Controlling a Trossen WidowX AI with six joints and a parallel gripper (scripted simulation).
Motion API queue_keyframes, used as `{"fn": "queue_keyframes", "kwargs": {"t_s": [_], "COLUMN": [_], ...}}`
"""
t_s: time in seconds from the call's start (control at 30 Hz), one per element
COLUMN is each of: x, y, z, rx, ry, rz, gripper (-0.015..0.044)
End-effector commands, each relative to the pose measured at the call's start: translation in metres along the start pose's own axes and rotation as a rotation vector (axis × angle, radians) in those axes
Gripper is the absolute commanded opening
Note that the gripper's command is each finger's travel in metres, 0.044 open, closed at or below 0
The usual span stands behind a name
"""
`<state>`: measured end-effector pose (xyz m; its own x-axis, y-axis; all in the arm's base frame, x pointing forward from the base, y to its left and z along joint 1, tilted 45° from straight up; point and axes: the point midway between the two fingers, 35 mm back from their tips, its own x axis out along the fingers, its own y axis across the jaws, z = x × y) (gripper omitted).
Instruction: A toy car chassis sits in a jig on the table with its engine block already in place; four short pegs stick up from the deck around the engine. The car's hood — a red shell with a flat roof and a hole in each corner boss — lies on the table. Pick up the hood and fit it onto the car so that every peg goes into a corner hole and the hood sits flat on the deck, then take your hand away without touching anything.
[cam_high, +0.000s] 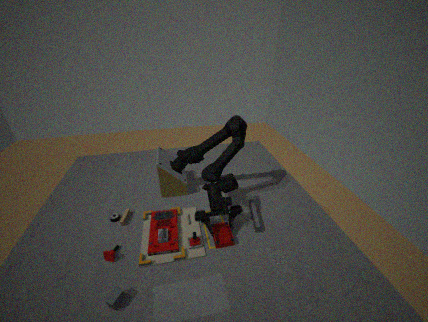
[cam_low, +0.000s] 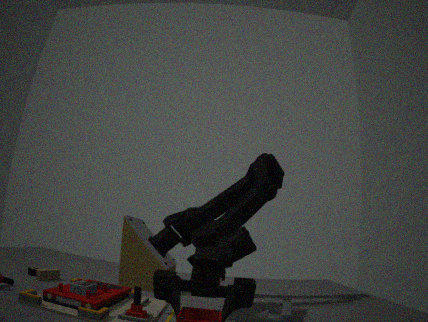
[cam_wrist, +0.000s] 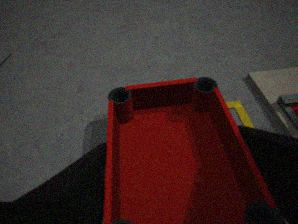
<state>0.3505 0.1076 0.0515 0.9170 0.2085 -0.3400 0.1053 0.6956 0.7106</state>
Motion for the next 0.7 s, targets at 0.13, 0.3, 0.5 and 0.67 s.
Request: {"fn": "queue_keyframes", "kwargs": {"t_s": [0.13,0.3,0.5,0.67], "x": [-0.004,-0.008,-0.013,-0.018], "y": [0.001,0.001,0.001,0.001], "z": [0.011,0.02,0.031,0.039], "rx": [-0.001,-0.001,-0.002,-0.002], "ry": [-0.001,-0.001,-0.001,-0.001], "rz": [0.001,0.001,0.001,0.001], "gripper": [0.0039,0.0,0.0,0.0]}}
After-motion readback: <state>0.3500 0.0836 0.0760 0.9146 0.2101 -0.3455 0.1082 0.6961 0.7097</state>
